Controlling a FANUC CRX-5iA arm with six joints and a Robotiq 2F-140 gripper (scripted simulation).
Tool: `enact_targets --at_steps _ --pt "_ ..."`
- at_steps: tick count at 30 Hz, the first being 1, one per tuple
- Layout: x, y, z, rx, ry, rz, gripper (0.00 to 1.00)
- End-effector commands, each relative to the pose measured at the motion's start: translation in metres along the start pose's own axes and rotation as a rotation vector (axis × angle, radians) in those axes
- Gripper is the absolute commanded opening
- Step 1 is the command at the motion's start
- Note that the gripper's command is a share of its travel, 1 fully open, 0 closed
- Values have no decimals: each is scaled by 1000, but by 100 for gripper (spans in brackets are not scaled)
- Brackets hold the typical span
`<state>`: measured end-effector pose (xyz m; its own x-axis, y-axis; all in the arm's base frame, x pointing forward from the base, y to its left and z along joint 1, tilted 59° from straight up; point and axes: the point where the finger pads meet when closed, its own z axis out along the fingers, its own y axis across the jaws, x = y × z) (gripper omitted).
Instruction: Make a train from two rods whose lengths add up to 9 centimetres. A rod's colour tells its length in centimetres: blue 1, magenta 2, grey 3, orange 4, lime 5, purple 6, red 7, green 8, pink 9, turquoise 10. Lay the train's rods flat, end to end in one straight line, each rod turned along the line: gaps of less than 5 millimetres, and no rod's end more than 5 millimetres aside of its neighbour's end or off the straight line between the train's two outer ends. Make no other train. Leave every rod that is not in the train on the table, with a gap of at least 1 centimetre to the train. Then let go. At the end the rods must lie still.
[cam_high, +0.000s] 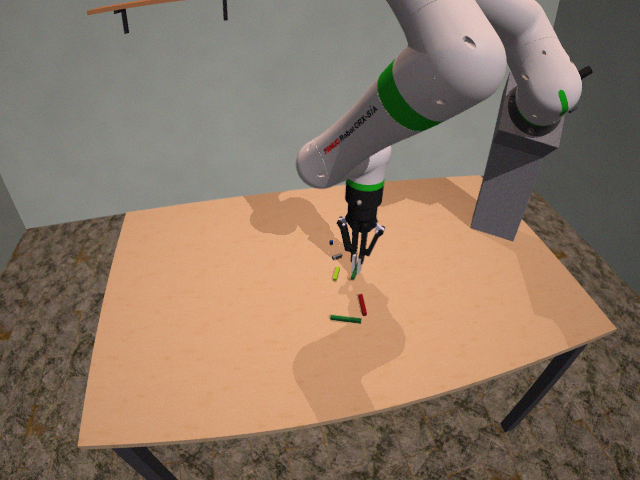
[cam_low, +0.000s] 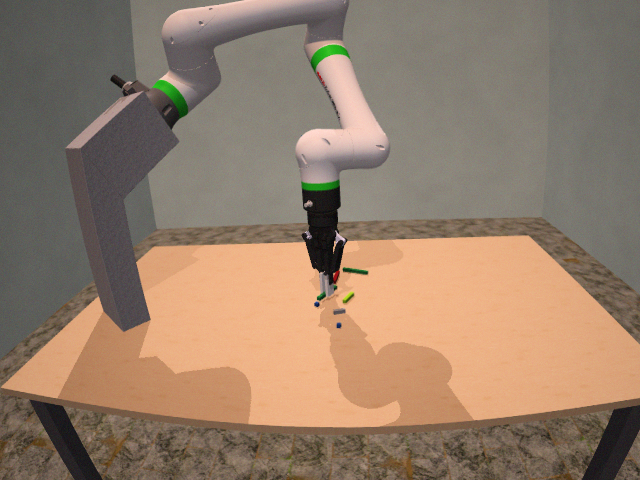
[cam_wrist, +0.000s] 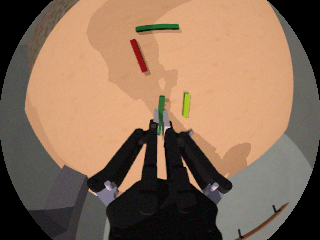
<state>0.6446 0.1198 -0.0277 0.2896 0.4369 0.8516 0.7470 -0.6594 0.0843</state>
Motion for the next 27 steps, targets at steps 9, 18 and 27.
enact_targets --at_steps 9,18,27 --pt "0 0 0 0 0 0 3" --pt "0 0 1 0 0 0 3" --pt "0 0 8 0 0 0 3"
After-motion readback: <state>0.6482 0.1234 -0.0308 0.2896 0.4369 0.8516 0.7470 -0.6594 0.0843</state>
